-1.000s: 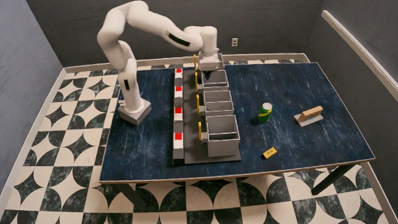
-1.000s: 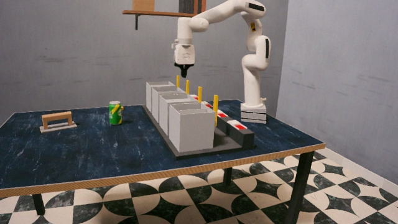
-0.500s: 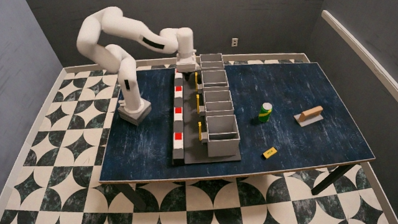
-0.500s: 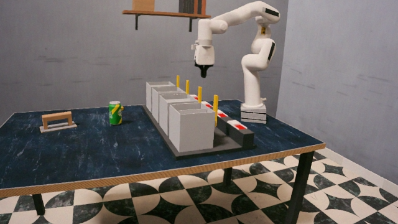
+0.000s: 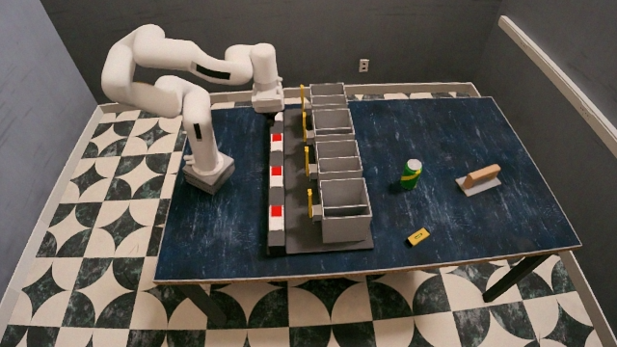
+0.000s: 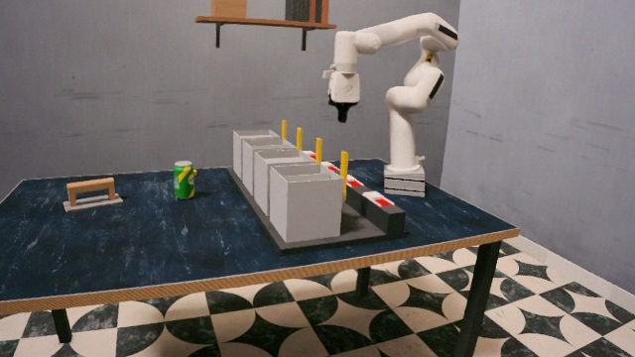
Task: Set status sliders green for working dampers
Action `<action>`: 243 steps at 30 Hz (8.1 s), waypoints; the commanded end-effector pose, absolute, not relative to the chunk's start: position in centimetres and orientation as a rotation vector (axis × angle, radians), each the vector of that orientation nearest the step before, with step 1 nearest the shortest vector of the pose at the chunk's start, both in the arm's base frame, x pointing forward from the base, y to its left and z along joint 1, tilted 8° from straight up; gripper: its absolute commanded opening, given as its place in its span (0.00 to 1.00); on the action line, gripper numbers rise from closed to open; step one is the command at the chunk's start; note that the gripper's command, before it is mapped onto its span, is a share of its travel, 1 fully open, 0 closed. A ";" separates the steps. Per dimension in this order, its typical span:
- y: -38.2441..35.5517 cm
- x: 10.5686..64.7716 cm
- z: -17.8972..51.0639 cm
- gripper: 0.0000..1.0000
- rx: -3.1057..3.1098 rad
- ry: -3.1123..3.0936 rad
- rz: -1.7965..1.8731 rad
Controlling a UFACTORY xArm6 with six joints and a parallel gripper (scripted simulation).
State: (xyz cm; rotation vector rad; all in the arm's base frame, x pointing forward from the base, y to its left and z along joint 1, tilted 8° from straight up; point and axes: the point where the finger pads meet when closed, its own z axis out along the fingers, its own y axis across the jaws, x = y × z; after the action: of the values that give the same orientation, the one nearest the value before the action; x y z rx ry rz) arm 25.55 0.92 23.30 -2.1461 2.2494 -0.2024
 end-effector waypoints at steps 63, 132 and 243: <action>0.1 26.8 12.5 0.00 -2.144 2.247 -0.206; 20.6 27.8 11.1 0.00 -2.144 2.247 -0.206; 20.1 28.5 4.8 0.00 -2.144 2.247 -0.206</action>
State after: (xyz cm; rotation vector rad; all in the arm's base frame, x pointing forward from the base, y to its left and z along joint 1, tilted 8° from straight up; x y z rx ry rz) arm 28.41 20.01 4.73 -2.1460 2.2494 -0.2063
